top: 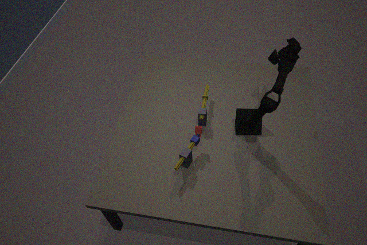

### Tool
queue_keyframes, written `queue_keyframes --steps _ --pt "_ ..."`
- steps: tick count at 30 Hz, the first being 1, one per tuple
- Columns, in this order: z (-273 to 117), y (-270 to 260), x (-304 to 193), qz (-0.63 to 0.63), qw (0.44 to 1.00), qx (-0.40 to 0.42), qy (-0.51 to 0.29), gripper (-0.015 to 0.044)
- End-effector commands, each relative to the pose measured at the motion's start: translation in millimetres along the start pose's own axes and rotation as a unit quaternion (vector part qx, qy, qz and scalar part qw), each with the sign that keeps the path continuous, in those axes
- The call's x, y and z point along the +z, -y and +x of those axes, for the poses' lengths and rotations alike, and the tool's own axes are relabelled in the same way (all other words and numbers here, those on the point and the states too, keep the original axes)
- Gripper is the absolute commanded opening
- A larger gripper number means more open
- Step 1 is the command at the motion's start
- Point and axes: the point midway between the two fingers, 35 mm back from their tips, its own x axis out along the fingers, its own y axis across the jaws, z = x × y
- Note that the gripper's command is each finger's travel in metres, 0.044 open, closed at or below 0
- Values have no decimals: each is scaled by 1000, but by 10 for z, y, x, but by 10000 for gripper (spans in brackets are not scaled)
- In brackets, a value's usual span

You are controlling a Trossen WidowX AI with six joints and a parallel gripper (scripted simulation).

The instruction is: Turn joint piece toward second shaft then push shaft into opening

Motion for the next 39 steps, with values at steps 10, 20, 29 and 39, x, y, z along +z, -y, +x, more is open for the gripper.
queue_keyframes --steps 10,20,29,39 --pt "-43 538 -689 -197 976 -77 -51 440" --pt "-158 994 -1160 -347 924 -127 -101 440" --pt "-316 1429 -1523 -470 854 -163 -152 440" --pt "-551 1930 -1857 -591 753 -193 -214 440"
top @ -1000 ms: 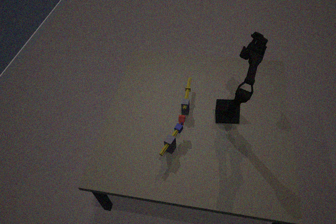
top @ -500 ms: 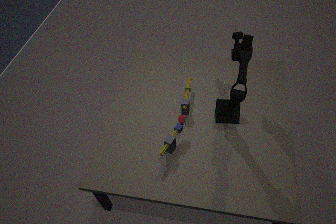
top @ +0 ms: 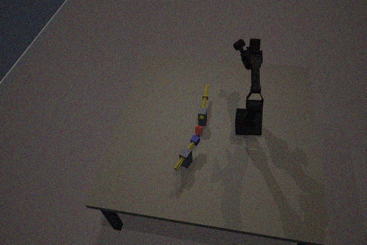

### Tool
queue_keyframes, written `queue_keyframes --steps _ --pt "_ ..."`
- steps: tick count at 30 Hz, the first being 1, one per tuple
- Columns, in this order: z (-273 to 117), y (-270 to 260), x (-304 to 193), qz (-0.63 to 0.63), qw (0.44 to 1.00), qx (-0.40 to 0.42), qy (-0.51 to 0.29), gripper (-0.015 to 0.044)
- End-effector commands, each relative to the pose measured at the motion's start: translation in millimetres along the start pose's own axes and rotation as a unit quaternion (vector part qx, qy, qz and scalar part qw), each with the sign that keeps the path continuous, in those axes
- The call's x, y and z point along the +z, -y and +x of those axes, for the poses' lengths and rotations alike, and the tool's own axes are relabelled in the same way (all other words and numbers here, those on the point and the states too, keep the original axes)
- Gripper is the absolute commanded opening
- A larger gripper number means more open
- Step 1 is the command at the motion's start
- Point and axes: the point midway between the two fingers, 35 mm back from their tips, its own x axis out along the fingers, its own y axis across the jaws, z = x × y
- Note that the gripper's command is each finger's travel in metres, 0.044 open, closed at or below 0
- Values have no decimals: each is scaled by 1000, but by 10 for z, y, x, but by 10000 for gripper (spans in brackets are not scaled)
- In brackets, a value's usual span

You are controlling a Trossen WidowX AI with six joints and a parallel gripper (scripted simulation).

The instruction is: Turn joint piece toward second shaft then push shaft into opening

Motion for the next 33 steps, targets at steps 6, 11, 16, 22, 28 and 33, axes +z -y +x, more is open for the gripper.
queue_keyframes --steps 6,11,16,22,28,33 --pt "42 -92 -570 -141 988 -19 -60 440" --pt "48 -110 -887 -218 971 -27 -94 440" --pt "40 -108 -1203 -294 947 -33 -128 440" --pt "12 -80 -1577 -381 908 -35 -170 440" --pt "-37 -27 -1942 -462 861 -32 -212 440" --pt "-93 34 -2236 -524 815 -27 -247 440"
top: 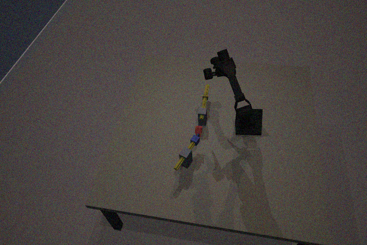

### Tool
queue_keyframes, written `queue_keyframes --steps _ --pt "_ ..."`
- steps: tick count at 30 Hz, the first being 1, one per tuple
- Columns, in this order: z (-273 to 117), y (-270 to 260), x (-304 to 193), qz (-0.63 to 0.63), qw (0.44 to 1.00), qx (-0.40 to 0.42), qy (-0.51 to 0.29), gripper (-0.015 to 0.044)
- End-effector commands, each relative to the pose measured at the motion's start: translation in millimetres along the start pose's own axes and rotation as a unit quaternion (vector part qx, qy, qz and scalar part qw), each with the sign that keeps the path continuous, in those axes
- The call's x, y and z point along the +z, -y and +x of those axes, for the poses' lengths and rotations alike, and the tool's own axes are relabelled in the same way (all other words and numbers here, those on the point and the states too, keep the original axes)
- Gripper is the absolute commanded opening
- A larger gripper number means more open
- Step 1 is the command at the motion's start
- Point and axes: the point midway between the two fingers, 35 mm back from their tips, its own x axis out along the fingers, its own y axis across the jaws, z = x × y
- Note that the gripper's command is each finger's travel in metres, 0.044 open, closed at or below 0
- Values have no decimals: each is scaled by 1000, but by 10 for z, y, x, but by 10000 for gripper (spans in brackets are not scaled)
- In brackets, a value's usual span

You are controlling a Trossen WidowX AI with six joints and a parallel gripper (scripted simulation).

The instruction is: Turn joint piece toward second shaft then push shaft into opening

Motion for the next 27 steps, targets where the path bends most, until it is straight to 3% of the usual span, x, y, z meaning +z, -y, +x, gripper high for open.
queue_keyframes --steps 1,14,27 --pt "49 -184 -159 -62 998 8 -27 440" --pt "169 -697 -751 -259 958 41 -115 440" --pt "200 -1100 -1405 -435 874 94 -193 440"
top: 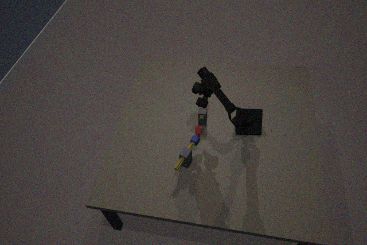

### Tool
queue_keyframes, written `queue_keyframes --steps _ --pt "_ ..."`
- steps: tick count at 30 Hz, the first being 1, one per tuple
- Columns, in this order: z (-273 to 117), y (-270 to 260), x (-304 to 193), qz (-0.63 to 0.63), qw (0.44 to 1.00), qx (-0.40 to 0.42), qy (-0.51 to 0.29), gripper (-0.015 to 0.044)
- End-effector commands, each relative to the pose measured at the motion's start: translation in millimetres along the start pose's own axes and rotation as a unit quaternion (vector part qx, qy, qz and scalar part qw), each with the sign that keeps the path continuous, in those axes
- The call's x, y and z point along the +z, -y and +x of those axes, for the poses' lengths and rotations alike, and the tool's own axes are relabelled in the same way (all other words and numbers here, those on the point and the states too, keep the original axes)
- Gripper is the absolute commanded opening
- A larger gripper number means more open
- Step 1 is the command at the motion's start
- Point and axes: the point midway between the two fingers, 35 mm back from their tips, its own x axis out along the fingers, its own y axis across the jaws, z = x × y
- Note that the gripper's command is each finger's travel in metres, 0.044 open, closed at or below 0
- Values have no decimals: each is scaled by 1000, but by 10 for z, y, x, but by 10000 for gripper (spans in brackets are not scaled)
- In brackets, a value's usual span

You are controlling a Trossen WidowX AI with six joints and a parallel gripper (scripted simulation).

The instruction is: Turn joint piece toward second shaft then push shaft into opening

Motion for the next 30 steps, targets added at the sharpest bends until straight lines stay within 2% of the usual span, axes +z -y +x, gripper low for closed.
queue_keyframes --steps 1,6,12,30 --pt "73 -221 -41 -60 998 20 -20 440" --pt "146 -448 -105 -122 991 42 -42 440" --pt "150 -457 -108 -122 991 42 -43 440" --pt "284 -488 -129 111 990 -4 -88 440"
